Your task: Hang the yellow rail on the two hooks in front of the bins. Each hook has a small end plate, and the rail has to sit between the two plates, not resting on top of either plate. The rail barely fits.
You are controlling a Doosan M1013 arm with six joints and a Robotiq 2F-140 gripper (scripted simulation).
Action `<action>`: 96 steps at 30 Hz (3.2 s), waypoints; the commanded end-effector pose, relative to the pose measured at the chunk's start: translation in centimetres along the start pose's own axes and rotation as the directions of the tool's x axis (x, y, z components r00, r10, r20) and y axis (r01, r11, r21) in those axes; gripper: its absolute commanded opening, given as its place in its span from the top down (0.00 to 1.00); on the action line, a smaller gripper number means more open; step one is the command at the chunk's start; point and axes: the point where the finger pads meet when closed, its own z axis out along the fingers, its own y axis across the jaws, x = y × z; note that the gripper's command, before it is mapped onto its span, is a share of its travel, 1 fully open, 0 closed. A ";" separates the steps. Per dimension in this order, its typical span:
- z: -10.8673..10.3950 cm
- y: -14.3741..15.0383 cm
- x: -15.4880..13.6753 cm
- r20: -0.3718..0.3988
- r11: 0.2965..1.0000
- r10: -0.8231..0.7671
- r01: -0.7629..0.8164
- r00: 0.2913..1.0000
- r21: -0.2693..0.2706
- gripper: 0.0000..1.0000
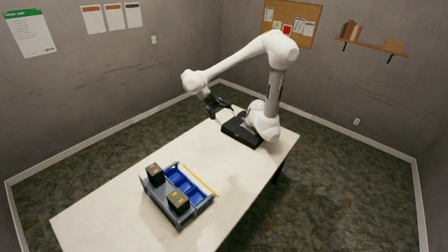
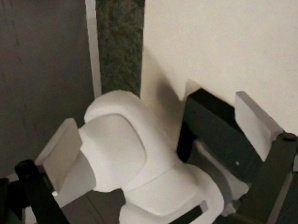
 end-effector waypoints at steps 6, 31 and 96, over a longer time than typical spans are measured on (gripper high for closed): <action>-1.1 2.0 2.6 0.050 0.982 0.108 -0.098 0.993 -0.163 0.00; -2.8 3.5 6.0 0.043 0.924 0.205 -0.179 0.978 -0.336 0.00; -10.5 1.5 23.9 -0.316 0.567 0.252 -0.404 0.915 -0.718 0.00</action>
